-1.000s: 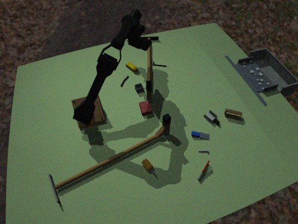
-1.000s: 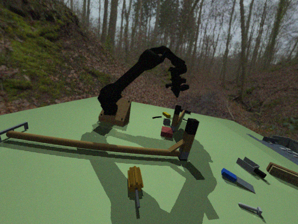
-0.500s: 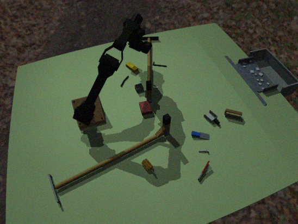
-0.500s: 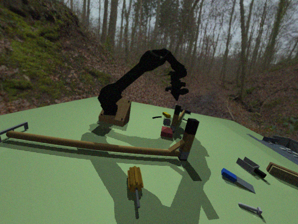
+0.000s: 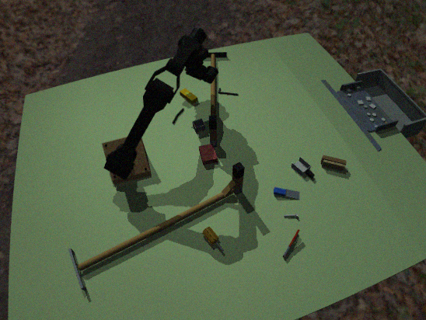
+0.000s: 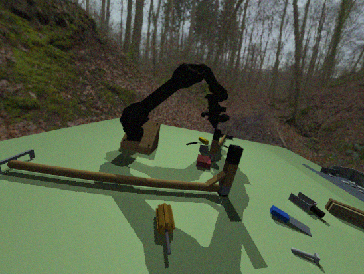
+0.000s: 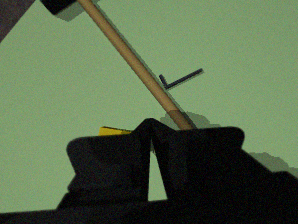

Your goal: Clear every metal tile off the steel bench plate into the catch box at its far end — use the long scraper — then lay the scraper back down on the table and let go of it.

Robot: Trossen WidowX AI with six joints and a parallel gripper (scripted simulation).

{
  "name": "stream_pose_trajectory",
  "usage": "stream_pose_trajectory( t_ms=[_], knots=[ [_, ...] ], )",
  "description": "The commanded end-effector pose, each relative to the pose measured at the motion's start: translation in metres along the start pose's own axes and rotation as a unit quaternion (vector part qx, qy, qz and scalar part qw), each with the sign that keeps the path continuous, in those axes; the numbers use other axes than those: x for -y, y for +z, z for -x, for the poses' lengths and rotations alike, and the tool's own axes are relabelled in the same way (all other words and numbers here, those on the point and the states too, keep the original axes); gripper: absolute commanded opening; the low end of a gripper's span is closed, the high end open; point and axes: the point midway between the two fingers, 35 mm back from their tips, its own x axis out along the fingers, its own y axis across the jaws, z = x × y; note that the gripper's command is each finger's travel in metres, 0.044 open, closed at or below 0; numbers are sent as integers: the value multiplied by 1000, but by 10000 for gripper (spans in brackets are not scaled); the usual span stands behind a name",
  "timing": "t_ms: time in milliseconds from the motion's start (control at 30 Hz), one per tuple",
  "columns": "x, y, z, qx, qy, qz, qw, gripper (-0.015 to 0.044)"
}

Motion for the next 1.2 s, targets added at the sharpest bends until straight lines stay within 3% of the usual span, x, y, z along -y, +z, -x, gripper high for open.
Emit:
stream_pose_trajectory(
  t_ms=[0, 1167],
  knots=[
    [1, -4, -10, 0, -1, 1, 1000, 0],
    [3, -46, -82, -1, -4, 1, 1000, 0]
  ],
)
